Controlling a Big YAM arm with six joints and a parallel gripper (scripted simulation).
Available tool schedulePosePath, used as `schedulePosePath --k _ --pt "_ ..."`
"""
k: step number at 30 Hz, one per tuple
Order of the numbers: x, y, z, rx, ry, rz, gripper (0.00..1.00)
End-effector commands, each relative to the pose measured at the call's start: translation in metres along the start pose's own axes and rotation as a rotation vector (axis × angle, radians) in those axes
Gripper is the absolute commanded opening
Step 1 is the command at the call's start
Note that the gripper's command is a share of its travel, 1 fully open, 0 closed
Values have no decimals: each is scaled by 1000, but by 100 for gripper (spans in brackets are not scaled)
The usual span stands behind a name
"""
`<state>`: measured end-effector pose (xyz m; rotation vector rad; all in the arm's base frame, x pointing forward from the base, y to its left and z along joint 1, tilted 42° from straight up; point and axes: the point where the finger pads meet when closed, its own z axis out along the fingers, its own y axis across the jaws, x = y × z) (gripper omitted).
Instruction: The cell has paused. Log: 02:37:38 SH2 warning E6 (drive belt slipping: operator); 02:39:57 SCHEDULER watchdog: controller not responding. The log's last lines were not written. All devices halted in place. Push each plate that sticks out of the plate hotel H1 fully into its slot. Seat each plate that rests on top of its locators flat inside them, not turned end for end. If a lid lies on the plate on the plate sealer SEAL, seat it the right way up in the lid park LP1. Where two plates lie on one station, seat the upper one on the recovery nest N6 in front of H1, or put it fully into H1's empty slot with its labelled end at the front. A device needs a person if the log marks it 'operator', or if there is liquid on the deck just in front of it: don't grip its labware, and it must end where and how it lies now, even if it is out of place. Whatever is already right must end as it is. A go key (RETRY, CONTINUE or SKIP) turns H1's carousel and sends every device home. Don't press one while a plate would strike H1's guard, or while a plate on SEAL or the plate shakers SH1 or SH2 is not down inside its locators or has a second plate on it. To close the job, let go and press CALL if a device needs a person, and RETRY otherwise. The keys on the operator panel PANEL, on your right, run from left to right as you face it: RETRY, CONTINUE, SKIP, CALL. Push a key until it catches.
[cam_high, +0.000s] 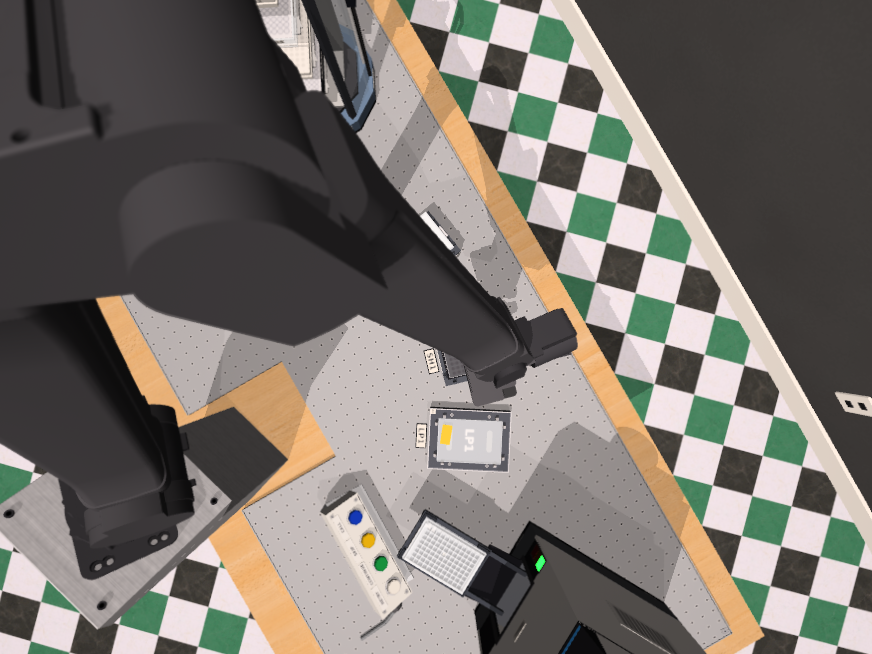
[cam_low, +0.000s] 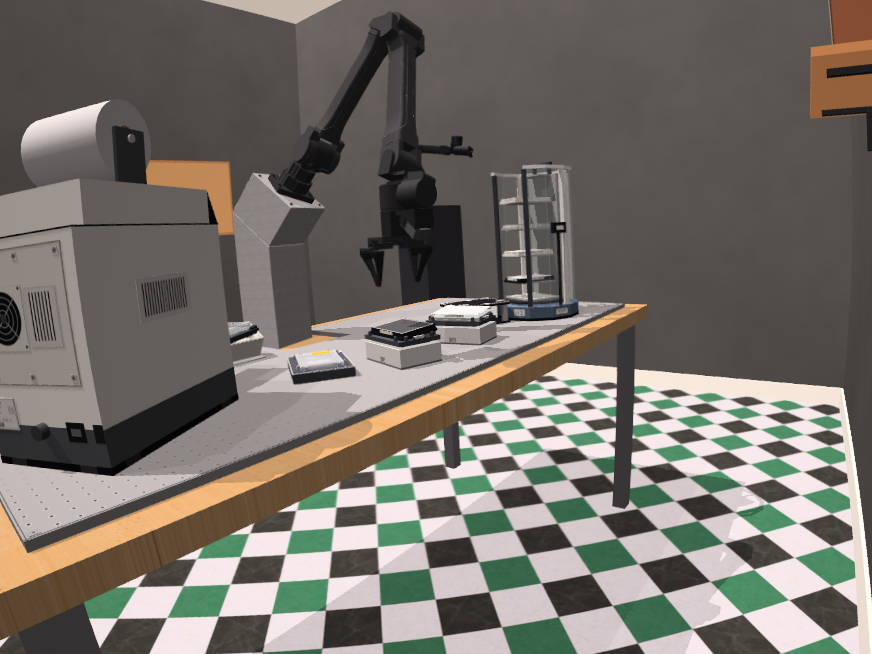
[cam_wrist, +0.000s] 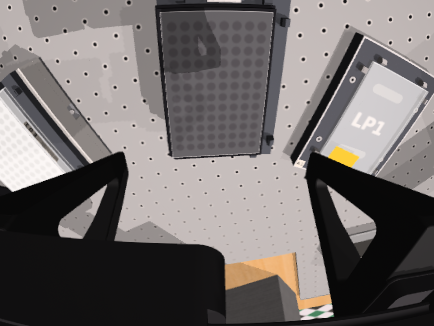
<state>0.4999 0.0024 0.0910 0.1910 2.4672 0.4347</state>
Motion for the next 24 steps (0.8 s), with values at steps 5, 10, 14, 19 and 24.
schedulePosePath --k 5,10,14,19,24 --pt "-14 8 27 -11 -28 5 100" --pt "-14 8 52 -11 -25 6 100" --pt "-27 9 40 -13 -63 3 100" --pt "-24 3 40 -6 -58 14 100" --pt "-11 2 59 -5 -23 15 100"
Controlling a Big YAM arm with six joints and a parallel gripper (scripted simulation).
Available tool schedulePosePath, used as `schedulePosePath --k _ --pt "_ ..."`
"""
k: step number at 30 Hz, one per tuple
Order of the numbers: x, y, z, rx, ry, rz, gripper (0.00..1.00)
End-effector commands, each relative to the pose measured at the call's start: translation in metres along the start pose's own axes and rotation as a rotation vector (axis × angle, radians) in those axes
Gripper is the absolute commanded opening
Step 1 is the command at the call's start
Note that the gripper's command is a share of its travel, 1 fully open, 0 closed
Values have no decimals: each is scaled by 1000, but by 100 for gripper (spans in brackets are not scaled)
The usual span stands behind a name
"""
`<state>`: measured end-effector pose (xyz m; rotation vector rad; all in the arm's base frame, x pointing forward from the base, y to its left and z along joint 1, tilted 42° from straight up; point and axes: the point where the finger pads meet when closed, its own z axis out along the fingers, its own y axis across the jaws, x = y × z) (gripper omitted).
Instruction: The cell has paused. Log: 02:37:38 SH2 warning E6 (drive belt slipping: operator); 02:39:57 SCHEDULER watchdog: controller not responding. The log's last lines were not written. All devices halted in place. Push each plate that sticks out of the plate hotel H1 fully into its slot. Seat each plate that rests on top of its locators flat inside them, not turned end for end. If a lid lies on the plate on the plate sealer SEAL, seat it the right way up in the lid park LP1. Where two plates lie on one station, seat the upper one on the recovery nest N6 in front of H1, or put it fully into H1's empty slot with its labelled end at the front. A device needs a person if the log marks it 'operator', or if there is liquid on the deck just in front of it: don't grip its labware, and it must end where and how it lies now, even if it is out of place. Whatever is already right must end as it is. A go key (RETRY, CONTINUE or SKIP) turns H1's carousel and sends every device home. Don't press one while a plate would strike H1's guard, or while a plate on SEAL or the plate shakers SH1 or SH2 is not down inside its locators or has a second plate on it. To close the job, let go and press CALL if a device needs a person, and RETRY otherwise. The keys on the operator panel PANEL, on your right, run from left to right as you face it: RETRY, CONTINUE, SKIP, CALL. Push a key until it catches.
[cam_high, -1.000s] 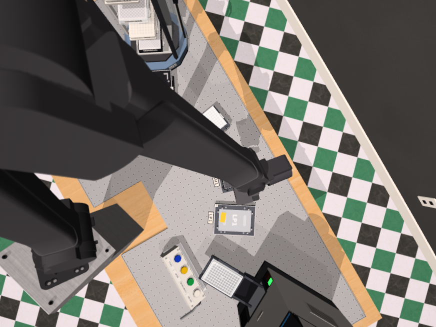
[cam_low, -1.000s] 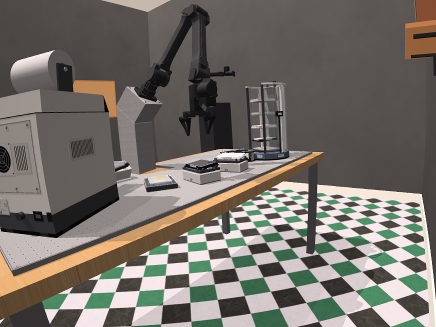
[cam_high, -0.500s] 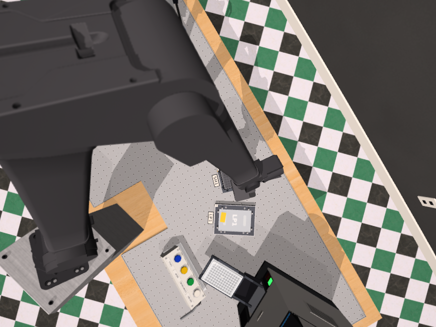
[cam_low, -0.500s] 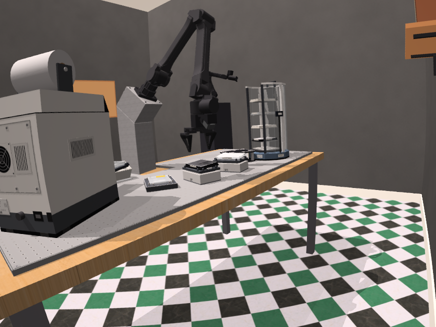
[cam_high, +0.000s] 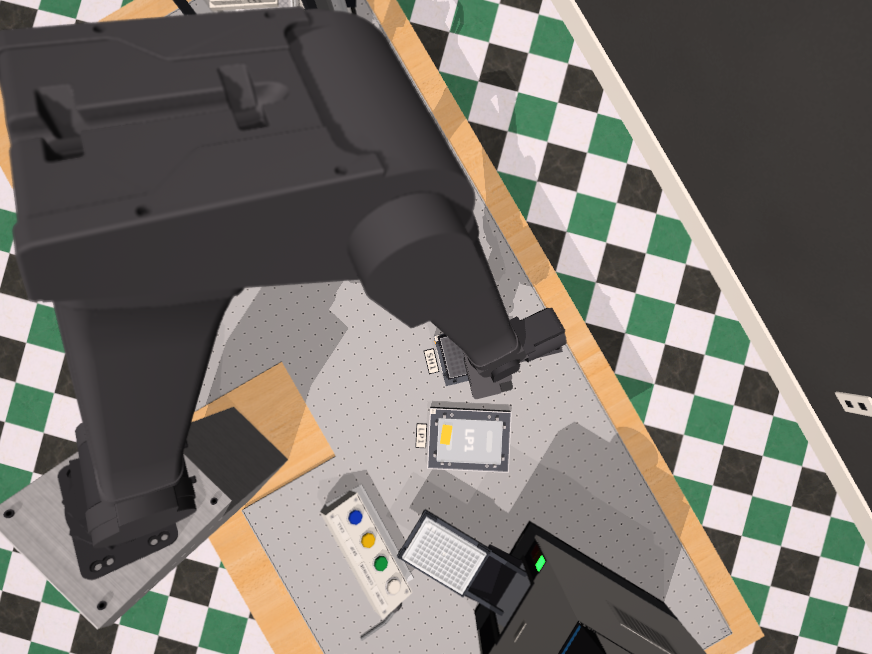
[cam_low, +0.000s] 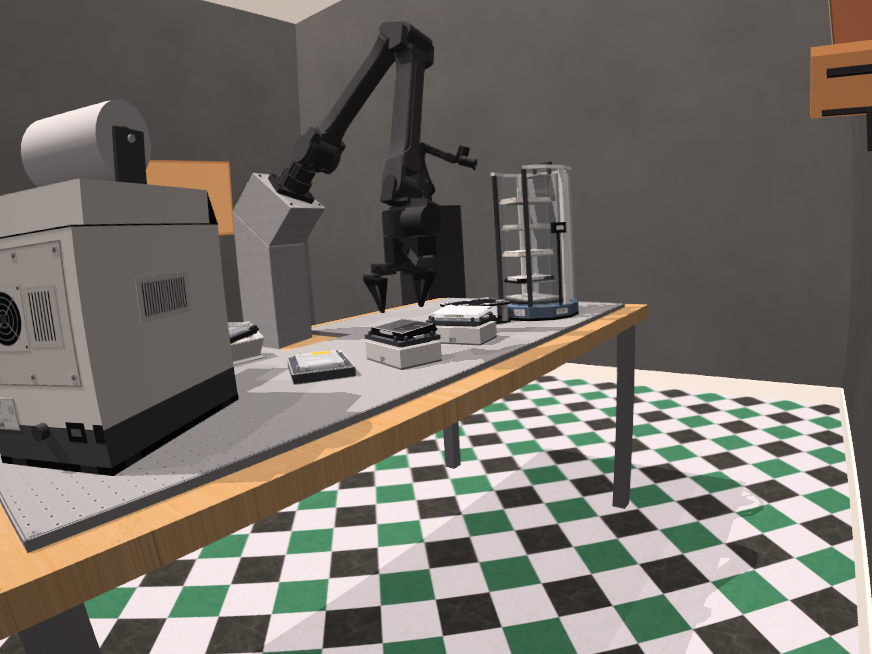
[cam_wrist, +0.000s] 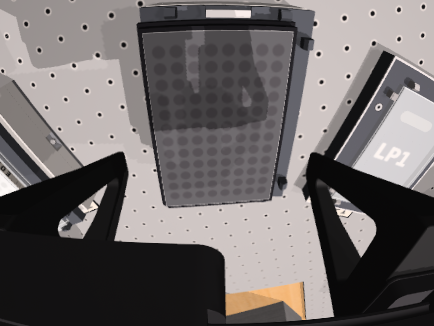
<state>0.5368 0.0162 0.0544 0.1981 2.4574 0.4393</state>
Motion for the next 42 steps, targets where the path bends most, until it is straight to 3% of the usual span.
schedulePosePath --k 1,13,15,16,19,23,29,38,41,42 --pt "-7 4 7 -5 -16 5 100" --pt "-5 7 24 -8 -12 2 100" --pt "-5 7 24 -8 -12 2 100" --pt "-14 12 12 -14 -41 -5 100" --pt "-6 6 29 -7 -14 3 100" --pt "-1 5 35 -6 -6 5 100" --pt "-11 10 37 -11 -28 -2 100" --pt "1 6 52 -6 -4 4 100" --pt "-5 1 45 -2 -15 2 100" --pt "-14 7 38 -9 -42 2 100"
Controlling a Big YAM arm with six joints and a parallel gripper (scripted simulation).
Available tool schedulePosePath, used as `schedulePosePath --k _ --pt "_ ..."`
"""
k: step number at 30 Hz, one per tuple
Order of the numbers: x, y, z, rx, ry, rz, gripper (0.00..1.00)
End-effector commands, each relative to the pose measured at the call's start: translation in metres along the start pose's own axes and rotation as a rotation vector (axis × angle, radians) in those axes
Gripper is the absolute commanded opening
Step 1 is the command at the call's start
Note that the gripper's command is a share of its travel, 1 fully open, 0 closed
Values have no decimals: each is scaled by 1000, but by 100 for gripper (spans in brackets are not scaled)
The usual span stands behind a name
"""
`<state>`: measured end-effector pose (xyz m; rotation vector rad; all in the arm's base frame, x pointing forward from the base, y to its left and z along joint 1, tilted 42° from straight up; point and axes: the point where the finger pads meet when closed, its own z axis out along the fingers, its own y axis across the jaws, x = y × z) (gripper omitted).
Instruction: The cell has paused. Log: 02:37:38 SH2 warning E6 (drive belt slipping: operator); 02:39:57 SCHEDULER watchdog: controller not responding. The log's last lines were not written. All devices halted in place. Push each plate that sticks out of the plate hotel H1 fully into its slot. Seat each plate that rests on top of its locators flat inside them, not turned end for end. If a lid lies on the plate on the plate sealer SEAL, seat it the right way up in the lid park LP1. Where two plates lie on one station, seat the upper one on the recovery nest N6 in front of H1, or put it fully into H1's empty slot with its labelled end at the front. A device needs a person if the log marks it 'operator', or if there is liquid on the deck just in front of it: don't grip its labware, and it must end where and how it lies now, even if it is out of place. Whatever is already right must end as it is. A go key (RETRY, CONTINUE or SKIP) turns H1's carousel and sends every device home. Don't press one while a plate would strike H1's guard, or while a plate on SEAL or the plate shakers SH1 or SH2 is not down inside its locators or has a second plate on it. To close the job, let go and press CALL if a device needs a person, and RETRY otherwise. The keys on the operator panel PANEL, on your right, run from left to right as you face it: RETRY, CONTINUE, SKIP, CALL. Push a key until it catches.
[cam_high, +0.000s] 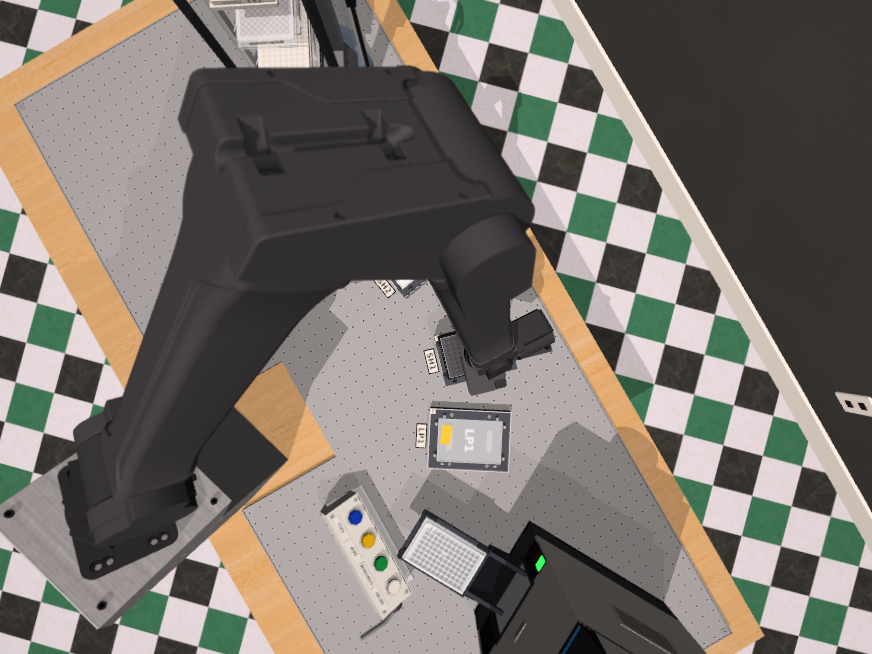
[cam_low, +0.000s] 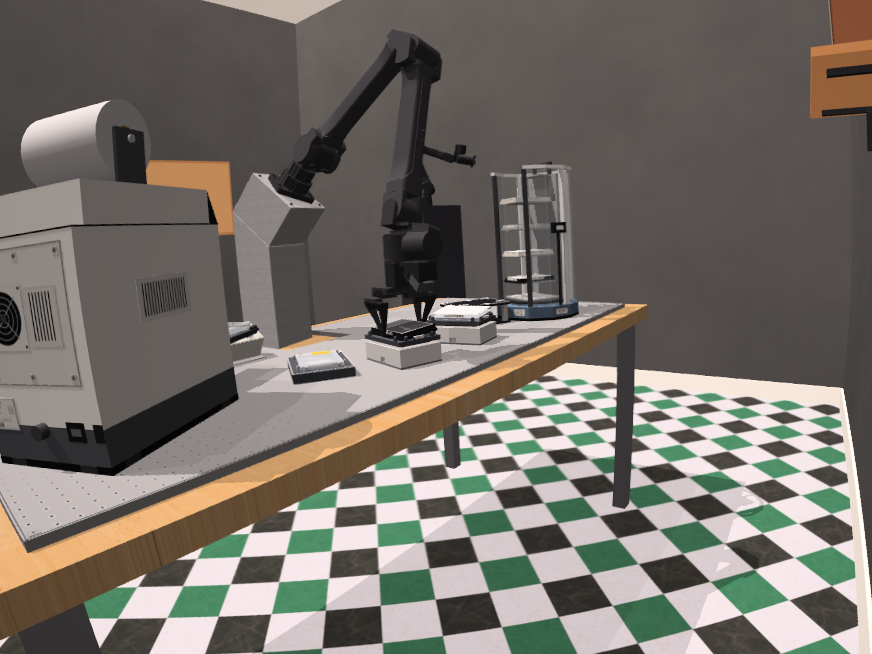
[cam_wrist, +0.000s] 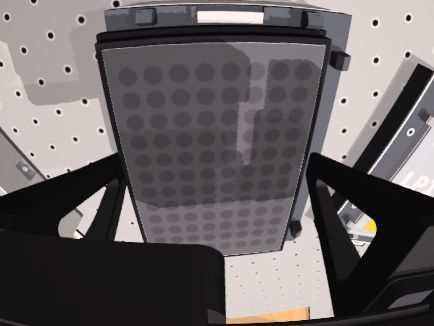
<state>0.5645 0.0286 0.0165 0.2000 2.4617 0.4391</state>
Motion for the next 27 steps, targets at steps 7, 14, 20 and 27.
schedulePosePath --k 7,14,20,27 --pt "-11 6 -6 -8 -34 4 100" --pt "-7 2 -4 -3 -19 1 90" --pt "-7 2 -4 -3 -19 1 84" --pt "-7 2 -4 -3 -19 1 84"
